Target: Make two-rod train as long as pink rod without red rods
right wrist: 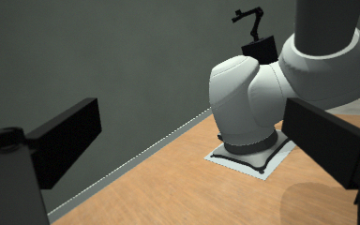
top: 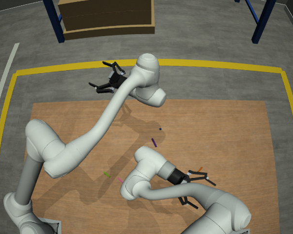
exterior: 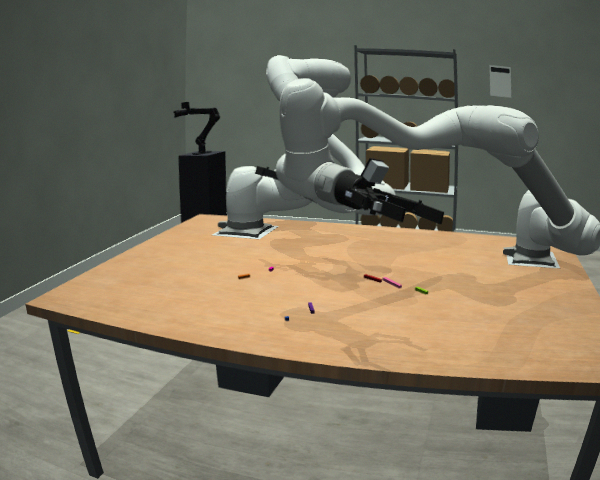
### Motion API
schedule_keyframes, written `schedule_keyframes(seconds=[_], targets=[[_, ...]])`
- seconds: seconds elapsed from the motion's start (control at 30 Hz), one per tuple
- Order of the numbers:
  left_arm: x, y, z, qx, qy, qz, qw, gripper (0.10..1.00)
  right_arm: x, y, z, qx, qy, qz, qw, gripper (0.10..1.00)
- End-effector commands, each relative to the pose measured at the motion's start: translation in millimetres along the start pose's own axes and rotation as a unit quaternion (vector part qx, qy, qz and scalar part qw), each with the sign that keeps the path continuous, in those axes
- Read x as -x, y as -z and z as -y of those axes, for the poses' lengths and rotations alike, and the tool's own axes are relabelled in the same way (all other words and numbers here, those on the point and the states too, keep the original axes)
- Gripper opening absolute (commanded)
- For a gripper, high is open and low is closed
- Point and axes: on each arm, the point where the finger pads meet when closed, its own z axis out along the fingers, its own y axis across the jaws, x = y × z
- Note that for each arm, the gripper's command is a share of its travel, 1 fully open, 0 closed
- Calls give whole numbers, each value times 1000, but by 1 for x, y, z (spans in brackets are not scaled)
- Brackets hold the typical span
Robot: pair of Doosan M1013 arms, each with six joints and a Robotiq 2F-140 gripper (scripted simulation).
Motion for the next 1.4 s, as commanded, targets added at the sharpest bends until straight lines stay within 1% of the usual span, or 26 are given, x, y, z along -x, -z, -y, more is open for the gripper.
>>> schedule_keyframes(seconds=[0.0, 0.83, 1.1, 1.37], targets=[[-2, 0, 0, 0, 1, 0, 1000, 1000, -1, 0, 0, 0, 0, 1, 1000, 1000], [-2, 0, 0, 0, 1, 0, 1000, 1000, 0, -1, 1, 2, -2, 1, 1000, 1000], [-2, 0, 0, 0, 1, 0, 1000, 1000, 2, -2, 4, 7, -7, 0, 1000, 1000], [-2, 0, 0, 0, 1, 0, 1000, 1000, 9, -8, 14, 22, -24, 0, 999, 1000]])
